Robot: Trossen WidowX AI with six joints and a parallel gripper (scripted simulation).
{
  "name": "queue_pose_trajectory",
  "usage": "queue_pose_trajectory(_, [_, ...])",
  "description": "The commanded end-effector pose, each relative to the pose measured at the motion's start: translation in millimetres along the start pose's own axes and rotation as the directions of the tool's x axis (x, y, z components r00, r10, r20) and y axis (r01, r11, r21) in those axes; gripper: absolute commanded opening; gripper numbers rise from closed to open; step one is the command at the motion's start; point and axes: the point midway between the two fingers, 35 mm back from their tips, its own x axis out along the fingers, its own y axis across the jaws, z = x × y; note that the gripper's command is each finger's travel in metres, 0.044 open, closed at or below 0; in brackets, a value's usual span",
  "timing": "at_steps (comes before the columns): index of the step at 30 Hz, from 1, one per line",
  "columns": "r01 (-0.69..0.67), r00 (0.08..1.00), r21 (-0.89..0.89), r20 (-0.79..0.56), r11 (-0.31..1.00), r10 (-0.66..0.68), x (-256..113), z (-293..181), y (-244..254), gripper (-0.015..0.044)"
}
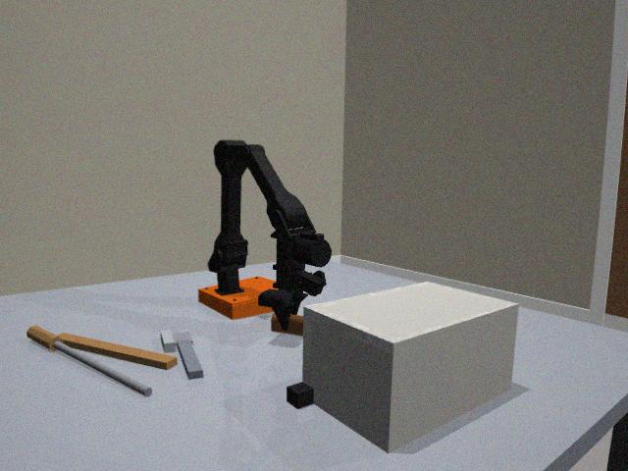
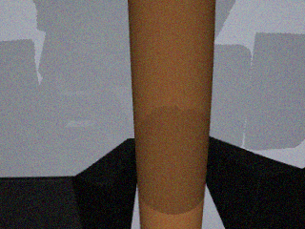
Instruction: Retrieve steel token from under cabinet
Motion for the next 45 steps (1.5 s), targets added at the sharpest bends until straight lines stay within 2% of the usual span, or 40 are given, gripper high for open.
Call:
queue_pose_trajectory(1, [-0.001,1.000,-0.004,0.004,1.000,0.001,-0.8,2.4,5.1,0.0000])
queue_pose_trajectory(45, [-0.005,1.000,-0.004,0.005,1.000,0.005,-1.0,18.3,47.7,0.0000])
